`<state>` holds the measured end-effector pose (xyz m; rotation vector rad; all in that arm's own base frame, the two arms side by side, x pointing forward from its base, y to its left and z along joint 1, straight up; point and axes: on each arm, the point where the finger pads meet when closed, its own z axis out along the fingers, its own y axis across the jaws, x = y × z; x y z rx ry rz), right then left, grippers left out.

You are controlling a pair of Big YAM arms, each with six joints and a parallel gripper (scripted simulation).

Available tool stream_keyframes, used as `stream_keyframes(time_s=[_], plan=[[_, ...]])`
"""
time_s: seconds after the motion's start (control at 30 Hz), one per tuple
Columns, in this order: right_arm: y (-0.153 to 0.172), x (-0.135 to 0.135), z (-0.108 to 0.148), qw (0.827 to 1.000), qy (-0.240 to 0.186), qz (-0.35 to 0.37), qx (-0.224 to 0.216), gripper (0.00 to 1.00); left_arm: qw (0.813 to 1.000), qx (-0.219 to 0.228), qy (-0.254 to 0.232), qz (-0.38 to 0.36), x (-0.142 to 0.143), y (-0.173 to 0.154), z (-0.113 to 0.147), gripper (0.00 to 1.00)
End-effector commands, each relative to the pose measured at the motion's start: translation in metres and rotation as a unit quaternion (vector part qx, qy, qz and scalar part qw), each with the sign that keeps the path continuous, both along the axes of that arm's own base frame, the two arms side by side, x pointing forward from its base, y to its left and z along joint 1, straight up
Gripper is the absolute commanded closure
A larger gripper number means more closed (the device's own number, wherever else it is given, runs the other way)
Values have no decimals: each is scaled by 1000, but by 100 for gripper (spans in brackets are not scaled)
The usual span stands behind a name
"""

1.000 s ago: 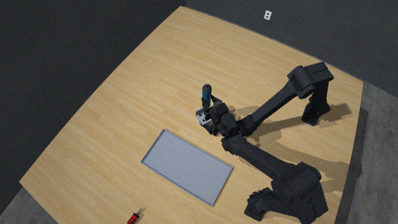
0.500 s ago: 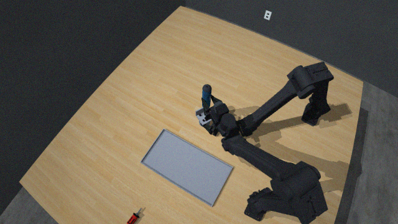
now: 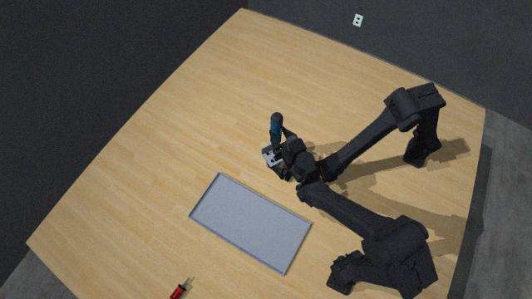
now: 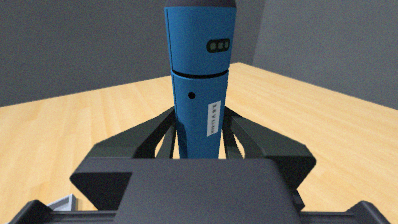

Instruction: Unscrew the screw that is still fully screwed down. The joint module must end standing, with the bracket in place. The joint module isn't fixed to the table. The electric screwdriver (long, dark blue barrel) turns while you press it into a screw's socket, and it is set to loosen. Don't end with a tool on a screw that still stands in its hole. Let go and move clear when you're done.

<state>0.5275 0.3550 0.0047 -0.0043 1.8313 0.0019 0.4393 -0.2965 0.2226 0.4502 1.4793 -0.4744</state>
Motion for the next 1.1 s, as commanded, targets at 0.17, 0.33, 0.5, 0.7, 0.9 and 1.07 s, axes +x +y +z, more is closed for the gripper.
stream_keyframes(time_s=[0.17, 0.33, 0.5, 0.7, 0.9, 1.07], plan=[[8, 9, 0, 1000, -5, 1, 6, 41, 1000, -8, 2, -3, 0, -2, -5, 58], [8, 9, 0, 1000, -5, 1, 6, 41, 1000, -10, -1, -3, 2, -3, -2, 58], [8, 9, 0, 1000, -5, 1, 6, 41, 1000, -14, -7, -3, 5, -5, 5, 58], [8, 9, 0, 1000, -5, 1, 6, 41, 1000, -11, -2, -2, 9, -7, 6, 58], [8, 9, 0, 1000, -5, 1, 6, 41, 1000, -17, -11, -3, 11, -9, 22, 58], [8, 9, 0, 1000, -5, 1, 6, 41, 1000, -23, -20, -3, 9, -8, 37, 58]])
